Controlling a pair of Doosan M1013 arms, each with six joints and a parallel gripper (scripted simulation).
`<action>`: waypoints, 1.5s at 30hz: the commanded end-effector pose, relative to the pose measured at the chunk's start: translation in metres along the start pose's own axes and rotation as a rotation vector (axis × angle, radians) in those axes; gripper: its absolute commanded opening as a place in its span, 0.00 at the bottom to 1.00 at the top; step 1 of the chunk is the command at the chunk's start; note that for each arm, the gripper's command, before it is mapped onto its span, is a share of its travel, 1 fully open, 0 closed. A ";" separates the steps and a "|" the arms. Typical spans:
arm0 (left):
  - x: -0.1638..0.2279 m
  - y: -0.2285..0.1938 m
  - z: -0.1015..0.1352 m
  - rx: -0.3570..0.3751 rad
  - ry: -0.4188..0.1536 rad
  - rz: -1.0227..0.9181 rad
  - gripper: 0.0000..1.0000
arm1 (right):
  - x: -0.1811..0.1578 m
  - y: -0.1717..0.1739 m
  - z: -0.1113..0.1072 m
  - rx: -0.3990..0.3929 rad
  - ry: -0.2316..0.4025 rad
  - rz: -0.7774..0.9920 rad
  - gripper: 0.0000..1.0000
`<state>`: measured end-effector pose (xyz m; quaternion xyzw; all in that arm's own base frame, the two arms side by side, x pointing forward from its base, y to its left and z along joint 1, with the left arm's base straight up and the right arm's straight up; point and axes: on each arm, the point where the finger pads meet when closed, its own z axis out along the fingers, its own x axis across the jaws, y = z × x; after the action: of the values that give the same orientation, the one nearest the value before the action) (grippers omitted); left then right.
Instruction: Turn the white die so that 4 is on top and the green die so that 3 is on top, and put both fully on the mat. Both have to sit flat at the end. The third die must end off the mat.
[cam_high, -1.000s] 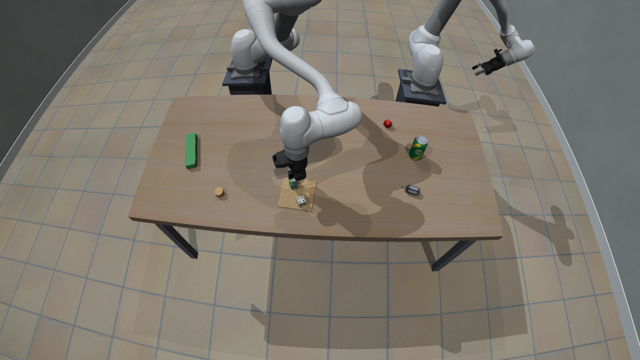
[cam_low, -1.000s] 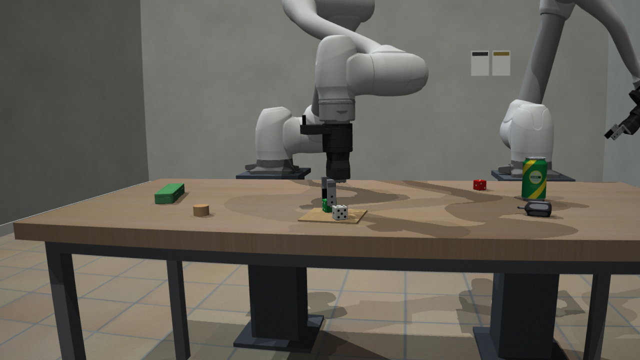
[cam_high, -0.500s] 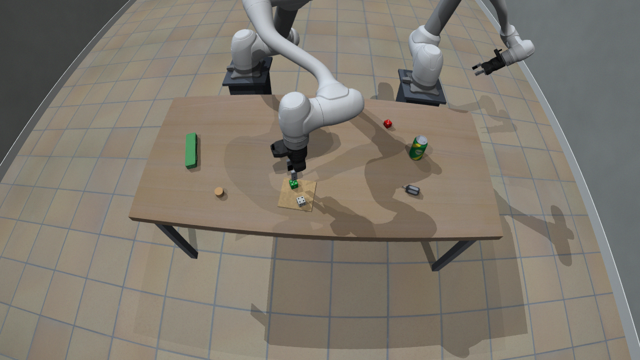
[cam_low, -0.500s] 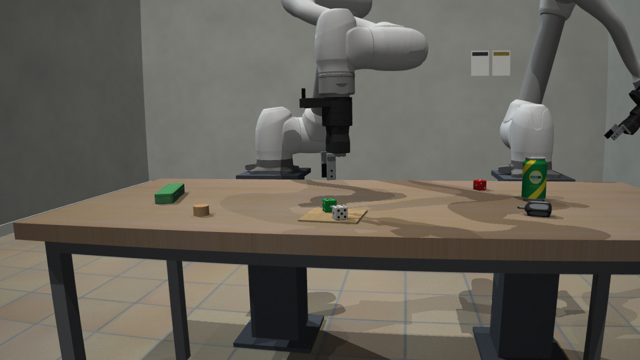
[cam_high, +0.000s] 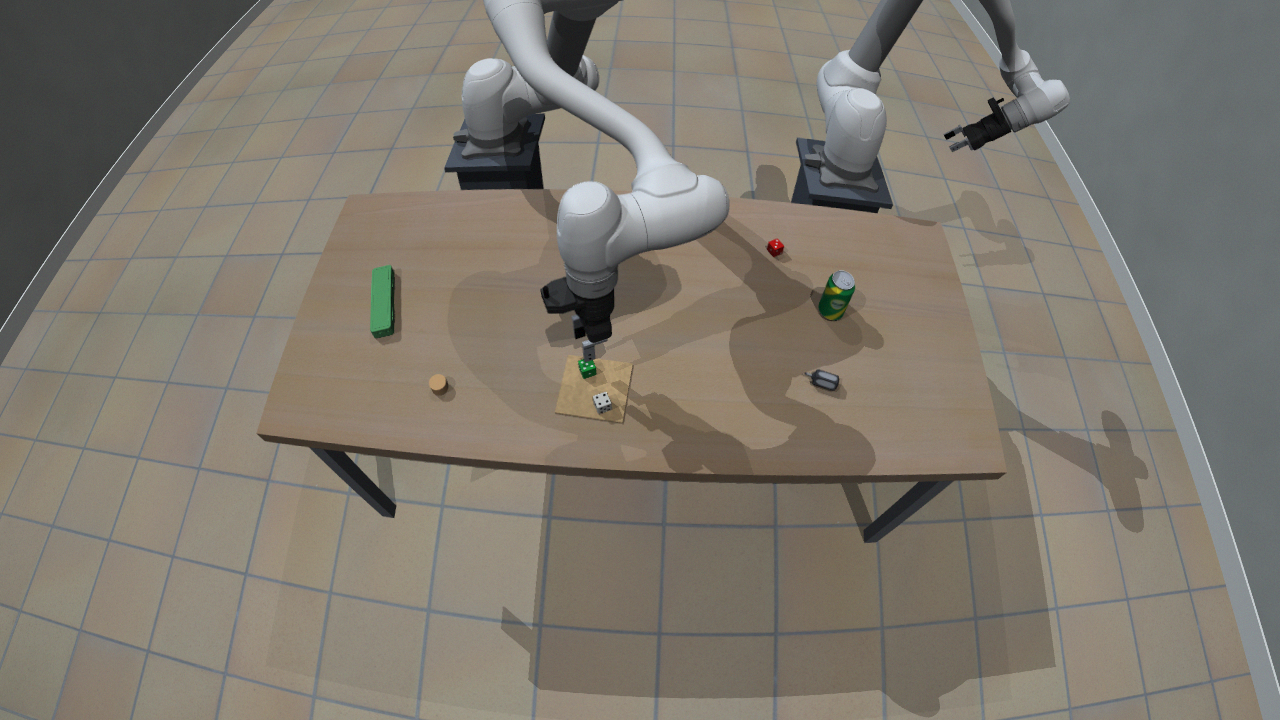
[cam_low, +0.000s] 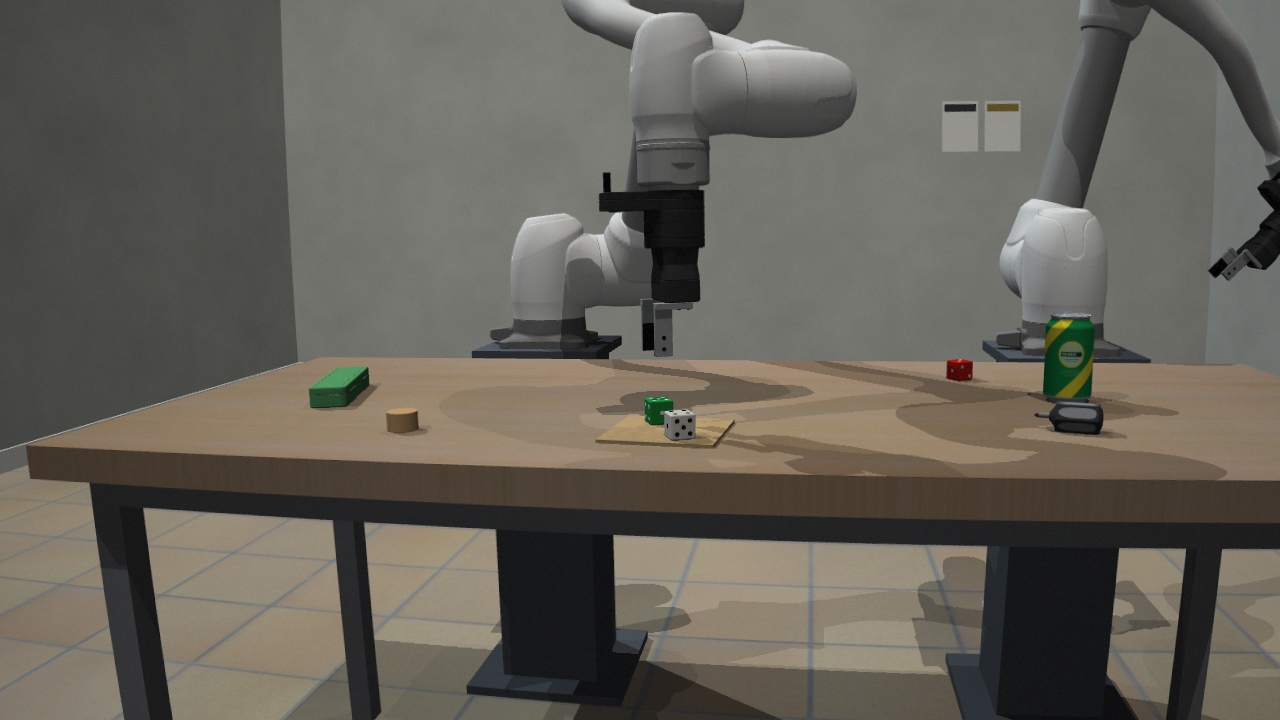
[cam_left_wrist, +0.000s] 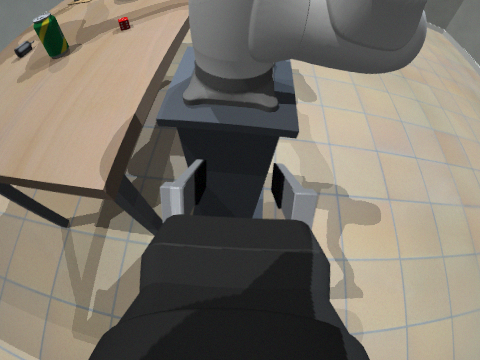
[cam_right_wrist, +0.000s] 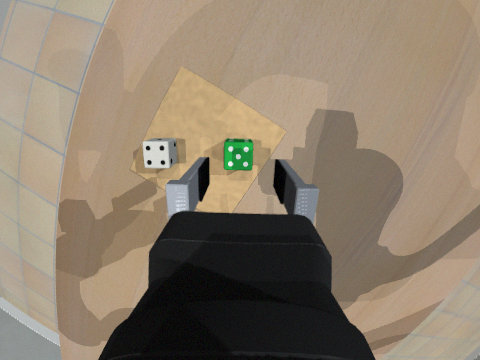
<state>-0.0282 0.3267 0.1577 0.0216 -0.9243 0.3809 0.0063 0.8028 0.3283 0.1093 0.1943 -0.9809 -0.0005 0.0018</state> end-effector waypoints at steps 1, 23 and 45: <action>0.004 -0.003 0.002 0.003 0.007 -0.007 1.00 | -0.002 0.000 -0.004 0.002 -0.003 0.003 1.00; 0.004 -0.003 0.002 0.003 0.007 -0.007 1.00 | 0.004 -0.003 -0.004 0.001 -0.004 0.231 1.00; 0.004 -0.003 0.002 0.003 0.007 -0.007 1.00 | 0.020 -0.004 -0.003 0.000 -0.004 1.098 1.00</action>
<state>-0.0282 0.3267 0.1577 0.0216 -0.9243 0.3809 0.0063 0.7854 0.3179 0.1097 -0.2871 -0.9579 -0.0012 0.0027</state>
